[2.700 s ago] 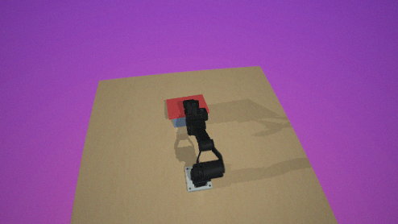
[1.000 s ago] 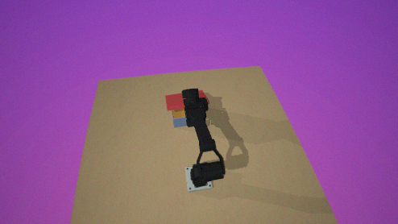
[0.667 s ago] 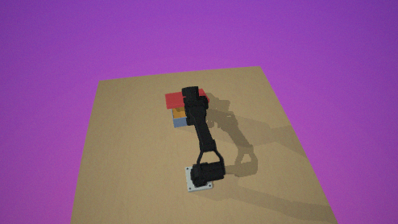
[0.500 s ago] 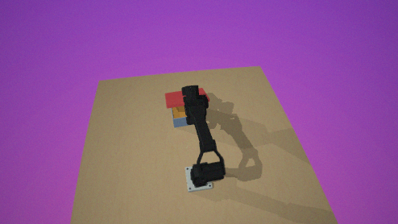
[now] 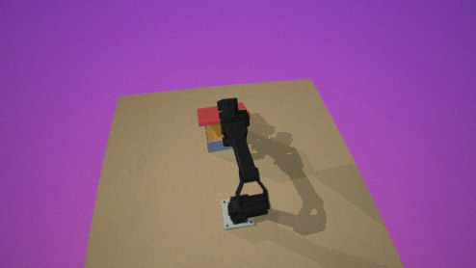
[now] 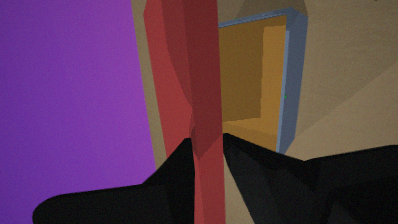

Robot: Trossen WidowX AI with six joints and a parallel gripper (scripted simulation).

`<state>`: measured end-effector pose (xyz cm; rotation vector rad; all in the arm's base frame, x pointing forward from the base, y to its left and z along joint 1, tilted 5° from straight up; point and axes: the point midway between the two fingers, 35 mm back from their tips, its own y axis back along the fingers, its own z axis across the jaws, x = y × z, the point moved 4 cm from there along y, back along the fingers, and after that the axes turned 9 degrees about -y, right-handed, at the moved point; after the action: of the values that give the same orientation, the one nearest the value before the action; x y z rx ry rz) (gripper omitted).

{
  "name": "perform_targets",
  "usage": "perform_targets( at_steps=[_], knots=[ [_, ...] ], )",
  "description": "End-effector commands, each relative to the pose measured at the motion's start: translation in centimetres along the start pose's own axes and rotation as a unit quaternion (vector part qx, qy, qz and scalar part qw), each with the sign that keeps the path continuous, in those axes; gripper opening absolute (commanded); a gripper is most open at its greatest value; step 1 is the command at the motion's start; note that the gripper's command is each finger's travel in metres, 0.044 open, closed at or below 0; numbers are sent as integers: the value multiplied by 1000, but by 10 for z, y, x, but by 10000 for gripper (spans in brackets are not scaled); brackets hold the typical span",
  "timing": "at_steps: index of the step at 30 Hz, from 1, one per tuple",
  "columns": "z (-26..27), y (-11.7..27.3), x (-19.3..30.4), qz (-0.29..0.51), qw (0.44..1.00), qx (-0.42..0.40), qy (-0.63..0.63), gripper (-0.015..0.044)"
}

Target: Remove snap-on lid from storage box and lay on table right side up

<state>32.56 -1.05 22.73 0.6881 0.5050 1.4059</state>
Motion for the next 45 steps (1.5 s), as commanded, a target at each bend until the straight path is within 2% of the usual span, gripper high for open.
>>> perform_targets(
  at_steps=[1,17,45],
  knots=[
    [10,6,1,-1,1000,-11,-3,0],
    [12,9,0,-1,1000,-11,-3,0],
    [14,10,-57,-3,1000,-11,-1,0]
  ],
)
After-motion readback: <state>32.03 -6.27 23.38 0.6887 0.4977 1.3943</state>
